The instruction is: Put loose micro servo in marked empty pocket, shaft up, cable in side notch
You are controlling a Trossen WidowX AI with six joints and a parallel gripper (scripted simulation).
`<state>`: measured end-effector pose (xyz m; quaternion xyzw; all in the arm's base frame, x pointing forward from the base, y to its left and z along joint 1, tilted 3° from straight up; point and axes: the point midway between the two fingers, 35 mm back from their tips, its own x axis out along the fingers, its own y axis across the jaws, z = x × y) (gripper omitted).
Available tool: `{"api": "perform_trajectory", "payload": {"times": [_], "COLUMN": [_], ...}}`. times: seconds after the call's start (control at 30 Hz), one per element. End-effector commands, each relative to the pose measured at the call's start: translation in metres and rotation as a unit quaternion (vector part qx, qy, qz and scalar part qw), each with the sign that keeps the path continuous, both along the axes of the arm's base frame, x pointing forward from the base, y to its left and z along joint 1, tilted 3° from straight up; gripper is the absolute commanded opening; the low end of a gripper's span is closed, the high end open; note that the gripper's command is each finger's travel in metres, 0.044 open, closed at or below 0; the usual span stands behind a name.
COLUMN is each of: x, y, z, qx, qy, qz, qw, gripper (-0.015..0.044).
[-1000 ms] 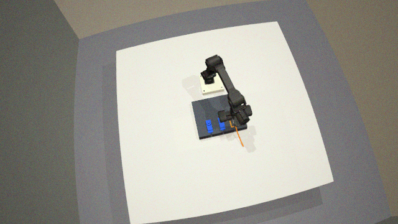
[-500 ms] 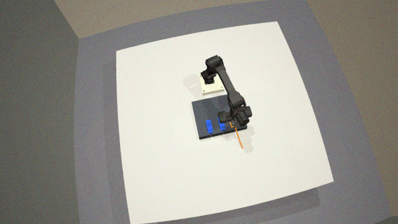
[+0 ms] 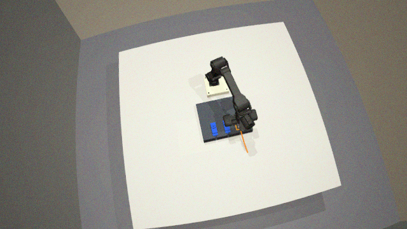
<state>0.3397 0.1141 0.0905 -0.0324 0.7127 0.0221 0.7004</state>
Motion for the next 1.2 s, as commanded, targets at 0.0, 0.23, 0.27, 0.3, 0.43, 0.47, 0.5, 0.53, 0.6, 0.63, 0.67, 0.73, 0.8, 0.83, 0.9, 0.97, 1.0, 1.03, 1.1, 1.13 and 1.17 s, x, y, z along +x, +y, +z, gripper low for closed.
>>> {"api": "perform_trajectory", "payload": {"times": [0.0,0.23,0.27,0.3,0.43,0.47,0.5,0.53,0.6,0.63,0.67,0.73,0.8,0.83,0.9,0.97,1.0,1.03,1.1,1.13,1.17], "x": [0.000,0.000,0.000,0.000,0.000,0.000,0.000,0.000,0.000,0.000,0.000,0.000,0.000,0.000,0.000,0.000,0.000,0.000,0.000,0.000,0.000], "y": [-0.001,-0.001,-0.001,-0.001,-0.001,-0.001,-0.001,-0.001,-0.001,-0.001,-0.001,-0.001,-0.001,-0.001,-0.001,-0.001,-0.001,-0.001,-0.001,-0.001,-0.001], "z": [-0.004,-0.010,-0.011,-0.012,-0.015,-0.016,-0.017,-0.018,-0.019,-0.020,-0.021,-0.023,-0.025,-0.025,-0.027,-0.029,-0.030,-0.031,-0.032,-0.033,-0.034], "qx": [-0.002,-0.002,-0.002,-0.002,-0.002,-0.002,-0.002,-0.002,-0.002,-0.002,-0.002,-0.002,-0.002,-0.002,-0.002,-0.002,-0.002,-0.002,-0.002,-0.002,-0.002], "qy": [0.000,0.000,0.000,0.000,0.000,0.000,0.000,0.000,0.000,0.000,0.000,0.000,0.000,0.000,0.000,0.000,0.000,0.000,0.000,0.000,0.000], "qz": [0.003,0.003,0.003,0.003,0.003,0.003,0.003,0.003,0.003,0.003,0.003,0.003,0.003,0.003,0.003,0.003,0.003,0.003,0.003,0.003,0.003], "qw": [1.000,1.000,1.000,1.000,1.000,1.000,1.000,1.000,1.000,1.000,1.000,1.000,1.000,1.000,1.000,1.000,1.000,1.000,1.000,1.000,1.000], "gripper": [0.0000,0.0000,0.0000,0.0000,0.0000,0.0000,0.0000,0.0000,0.0000,0.0000,0.0000,0.0000,0.0000,0.0000,0.0000,0.0000,0.0000,0.0000,0.0000,0.0000,0.0000]}}
